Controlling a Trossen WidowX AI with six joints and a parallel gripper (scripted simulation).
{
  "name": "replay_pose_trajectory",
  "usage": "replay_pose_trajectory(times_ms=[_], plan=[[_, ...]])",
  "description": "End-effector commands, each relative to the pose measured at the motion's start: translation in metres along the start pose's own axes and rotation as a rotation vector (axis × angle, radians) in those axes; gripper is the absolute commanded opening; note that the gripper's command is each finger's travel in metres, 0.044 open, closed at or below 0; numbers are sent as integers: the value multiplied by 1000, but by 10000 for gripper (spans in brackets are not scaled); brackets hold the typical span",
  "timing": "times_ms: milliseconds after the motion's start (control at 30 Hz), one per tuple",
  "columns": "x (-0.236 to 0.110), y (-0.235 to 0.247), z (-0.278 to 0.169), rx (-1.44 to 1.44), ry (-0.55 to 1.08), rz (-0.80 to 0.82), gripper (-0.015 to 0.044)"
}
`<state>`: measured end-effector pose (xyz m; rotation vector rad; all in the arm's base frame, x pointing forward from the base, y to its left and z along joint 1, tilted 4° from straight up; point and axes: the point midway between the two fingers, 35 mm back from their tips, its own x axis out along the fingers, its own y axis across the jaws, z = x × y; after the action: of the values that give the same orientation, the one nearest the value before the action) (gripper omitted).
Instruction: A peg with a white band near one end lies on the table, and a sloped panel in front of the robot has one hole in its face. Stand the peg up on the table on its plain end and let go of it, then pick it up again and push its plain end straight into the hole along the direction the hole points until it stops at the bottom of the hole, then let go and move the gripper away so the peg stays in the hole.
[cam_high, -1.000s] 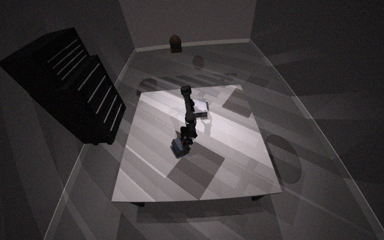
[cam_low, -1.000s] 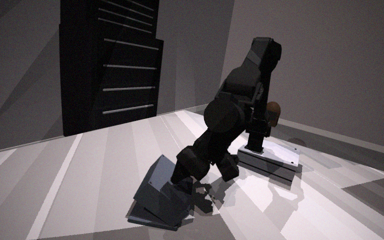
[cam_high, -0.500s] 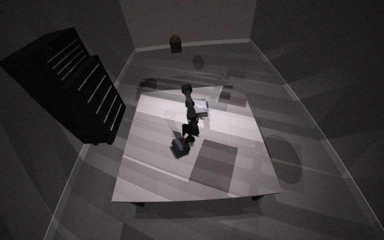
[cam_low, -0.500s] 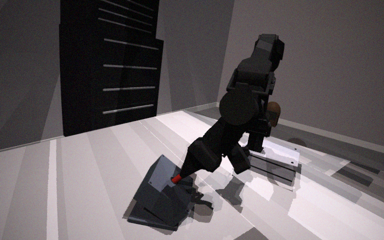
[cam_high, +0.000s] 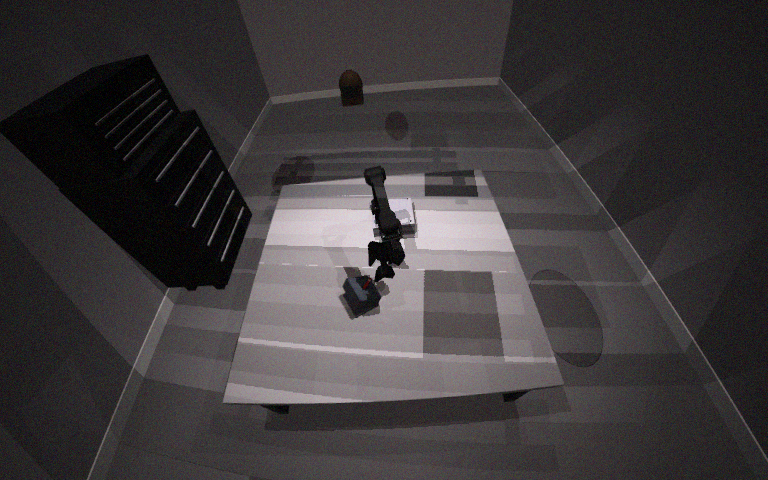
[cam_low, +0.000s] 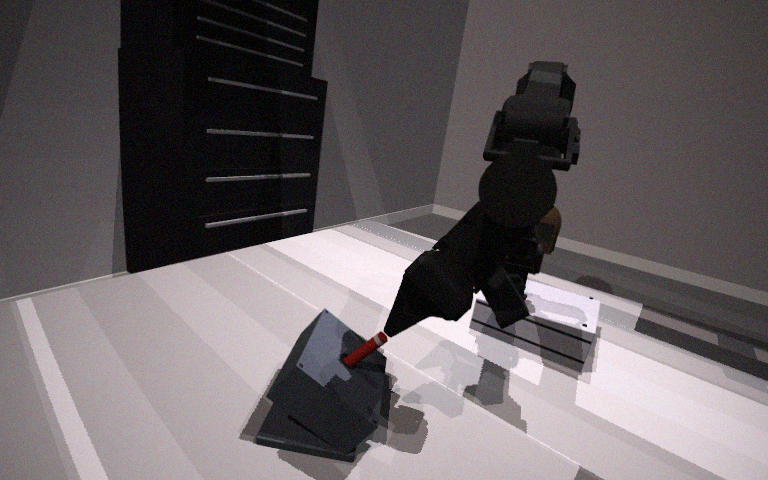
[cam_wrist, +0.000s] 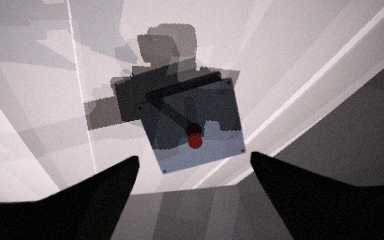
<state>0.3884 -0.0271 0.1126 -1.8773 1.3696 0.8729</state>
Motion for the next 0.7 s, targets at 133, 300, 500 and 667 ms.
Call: replay_pose_trajectory(times_ms=[133,300,500,667], plan=[[-25,0,0,9,4,-15,440],[-29,2,3,9,4,-15,440],[-39,2,4,9,3,-14,440],[-39,2,4,9,3,-14,440]])
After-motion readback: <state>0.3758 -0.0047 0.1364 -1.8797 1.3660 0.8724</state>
